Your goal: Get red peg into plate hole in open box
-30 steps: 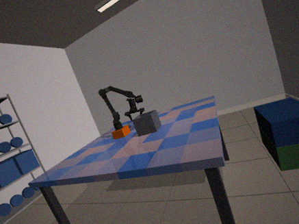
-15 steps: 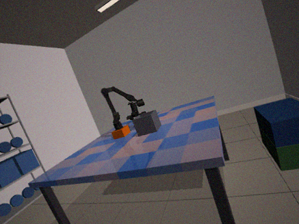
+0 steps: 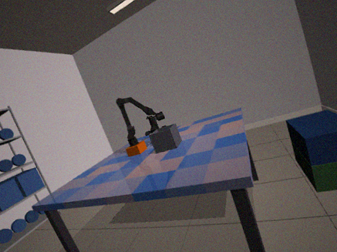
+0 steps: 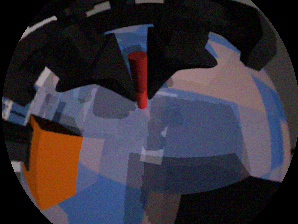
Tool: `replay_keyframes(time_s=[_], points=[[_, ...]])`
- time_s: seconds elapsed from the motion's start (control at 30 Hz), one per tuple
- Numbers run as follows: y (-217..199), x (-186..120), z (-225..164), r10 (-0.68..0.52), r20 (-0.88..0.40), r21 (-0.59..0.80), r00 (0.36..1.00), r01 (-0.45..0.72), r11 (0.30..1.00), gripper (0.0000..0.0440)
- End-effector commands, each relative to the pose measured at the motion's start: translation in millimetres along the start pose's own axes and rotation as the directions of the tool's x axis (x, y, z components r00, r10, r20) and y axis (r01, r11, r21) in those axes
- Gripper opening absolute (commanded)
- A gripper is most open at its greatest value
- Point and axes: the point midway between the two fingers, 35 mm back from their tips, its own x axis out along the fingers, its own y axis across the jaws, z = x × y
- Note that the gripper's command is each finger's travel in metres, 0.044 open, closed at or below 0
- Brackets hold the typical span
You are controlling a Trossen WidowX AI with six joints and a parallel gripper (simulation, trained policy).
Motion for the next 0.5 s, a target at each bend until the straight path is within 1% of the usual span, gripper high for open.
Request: replay_keyframes(time_s=[0.0,0.23,0.47], points=[[8,-8,-2,0.036,-0.018,0.003,0.999,-0.036,0.999,0.0000],[19,-26,-3,0.096,-0.044,0.026,0.994,-0.095,0.995,0.0000],[33,-52,-3,0.171,-0.069,0.036,0.983,-0.168,0.985,0.0000]])
